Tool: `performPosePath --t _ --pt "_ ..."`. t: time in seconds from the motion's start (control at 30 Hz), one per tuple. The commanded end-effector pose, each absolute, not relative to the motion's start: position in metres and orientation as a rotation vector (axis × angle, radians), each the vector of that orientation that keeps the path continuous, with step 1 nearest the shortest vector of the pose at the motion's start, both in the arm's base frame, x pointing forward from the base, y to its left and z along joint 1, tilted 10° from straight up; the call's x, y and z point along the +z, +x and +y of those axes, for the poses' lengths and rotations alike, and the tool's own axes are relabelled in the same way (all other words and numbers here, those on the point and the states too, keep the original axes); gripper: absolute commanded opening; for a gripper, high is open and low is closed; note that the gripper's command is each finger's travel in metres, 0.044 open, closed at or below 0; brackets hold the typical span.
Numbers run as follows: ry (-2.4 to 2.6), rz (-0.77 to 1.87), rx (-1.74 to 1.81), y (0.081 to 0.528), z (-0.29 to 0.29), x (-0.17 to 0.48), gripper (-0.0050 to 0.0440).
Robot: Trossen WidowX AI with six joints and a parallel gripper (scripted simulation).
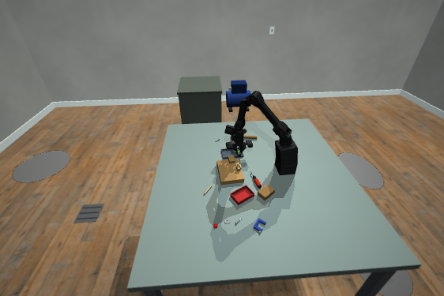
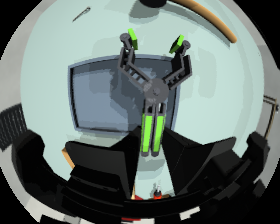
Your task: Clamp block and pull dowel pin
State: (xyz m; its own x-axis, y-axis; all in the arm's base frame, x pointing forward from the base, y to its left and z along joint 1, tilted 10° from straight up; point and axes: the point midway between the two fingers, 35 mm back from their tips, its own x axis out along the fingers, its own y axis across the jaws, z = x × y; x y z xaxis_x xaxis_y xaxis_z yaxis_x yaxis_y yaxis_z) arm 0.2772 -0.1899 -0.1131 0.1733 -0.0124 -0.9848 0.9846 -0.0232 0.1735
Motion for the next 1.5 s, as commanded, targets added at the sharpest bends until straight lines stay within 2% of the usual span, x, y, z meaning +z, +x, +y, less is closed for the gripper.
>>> performPosePath --t 0.0,1.47 --pt "1.297 1.061 -1.102 0.277 -0.19 -0.113 0.001" --pt "1.297 1.061 -1.102 0.277 -0.192 -0.095 0.0"
